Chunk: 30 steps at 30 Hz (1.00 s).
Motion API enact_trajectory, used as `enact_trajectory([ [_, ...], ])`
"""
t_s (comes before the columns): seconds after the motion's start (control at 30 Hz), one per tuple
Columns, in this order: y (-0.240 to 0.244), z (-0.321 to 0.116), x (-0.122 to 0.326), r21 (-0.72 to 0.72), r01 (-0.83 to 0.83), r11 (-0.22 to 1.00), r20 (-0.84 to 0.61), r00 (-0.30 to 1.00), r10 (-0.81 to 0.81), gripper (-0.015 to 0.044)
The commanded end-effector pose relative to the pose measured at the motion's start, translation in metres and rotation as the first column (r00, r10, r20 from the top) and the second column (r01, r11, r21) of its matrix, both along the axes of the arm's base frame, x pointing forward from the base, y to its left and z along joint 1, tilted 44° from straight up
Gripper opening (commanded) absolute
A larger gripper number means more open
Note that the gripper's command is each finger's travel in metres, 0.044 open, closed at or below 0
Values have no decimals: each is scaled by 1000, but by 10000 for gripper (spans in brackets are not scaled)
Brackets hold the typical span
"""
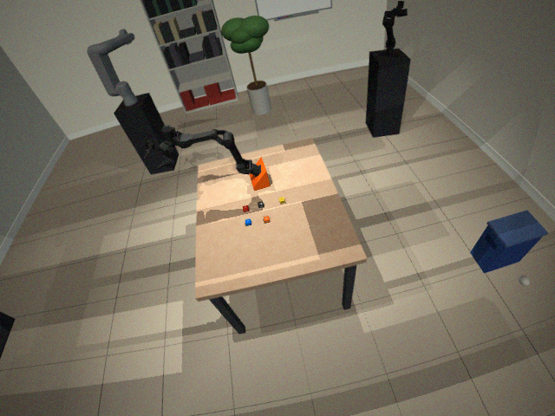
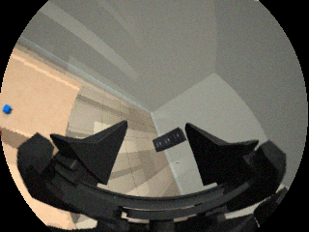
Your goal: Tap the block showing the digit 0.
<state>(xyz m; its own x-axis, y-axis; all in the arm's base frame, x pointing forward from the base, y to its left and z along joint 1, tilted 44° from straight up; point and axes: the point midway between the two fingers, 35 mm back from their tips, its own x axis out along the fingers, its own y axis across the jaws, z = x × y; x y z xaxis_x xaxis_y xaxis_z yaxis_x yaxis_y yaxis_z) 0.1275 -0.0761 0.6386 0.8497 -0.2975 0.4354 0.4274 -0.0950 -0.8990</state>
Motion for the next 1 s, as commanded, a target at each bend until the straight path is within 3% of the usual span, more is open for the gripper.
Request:
enact_trajectory([
  [0.0,0,0,0,10,-9,1000,6,1000,9,400],
  [0.07,-4,-2,2,91,-79,993,58,996,74,400],
  [0.2,-49,-23,17,390,-216,895,196,969,148,400],
  [0.47,-106,-112,91,842,-307,444,281,951,125,400],
  [0.73,-86,-245,170,998,-48,-32,50,995,82,400],
  [0.97,-21,-362,190,916,339,-215,-322,940,112,400],
])
